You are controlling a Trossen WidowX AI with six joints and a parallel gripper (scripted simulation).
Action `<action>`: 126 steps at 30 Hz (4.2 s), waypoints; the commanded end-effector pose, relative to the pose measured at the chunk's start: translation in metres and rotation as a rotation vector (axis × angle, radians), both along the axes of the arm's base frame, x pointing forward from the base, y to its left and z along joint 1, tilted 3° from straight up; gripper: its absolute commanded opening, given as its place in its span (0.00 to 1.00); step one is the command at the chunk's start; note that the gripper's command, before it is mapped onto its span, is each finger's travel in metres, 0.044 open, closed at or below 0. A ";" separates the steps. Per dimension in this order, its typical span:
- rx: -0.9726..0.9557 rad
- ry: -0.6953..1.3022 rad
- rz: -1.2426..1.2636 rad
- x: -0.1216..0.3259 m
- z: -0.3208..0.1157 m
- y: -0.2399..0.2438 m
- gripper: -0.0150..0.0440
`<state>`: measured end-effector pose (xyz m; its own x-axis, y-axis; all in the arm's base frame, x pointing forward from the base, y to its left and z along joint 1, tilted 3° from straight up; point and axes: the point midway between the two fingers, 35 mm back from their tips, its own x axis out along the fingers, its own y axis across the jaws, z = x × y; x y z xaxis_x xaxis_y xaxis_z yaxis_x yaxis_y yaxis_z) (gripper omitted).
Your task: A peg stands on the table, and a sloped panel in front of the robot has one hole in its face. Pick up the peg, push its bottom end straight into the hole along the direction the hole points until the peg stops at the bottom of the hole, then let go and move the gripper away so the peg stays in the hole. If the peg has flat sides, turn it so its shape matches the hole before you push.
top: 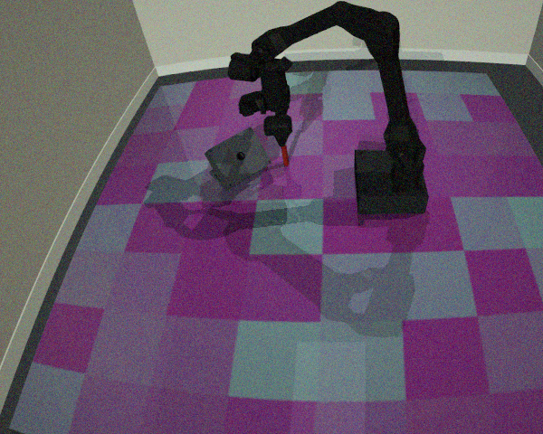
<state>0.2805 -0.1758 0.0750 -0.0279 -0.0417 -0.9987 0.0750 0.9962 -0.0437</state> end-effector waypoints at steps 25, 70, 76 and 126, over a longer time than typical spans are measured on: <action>0.009 0.004 0.005 0.000 -0.044 -0.002 1.00; 0.002 0.001 0.000 0.000 -0.054 -0.003 0.25; 0.004 0.002 0.001 0.002 -0.029 -0.003 0.25; -0.178 0.022 0.307 0.020 0.018 0.025 0.25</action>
<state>0.2999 -0.1531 0.0924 -0.0123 -0.2032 -0.9791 -0.1986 0.9601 -0.1967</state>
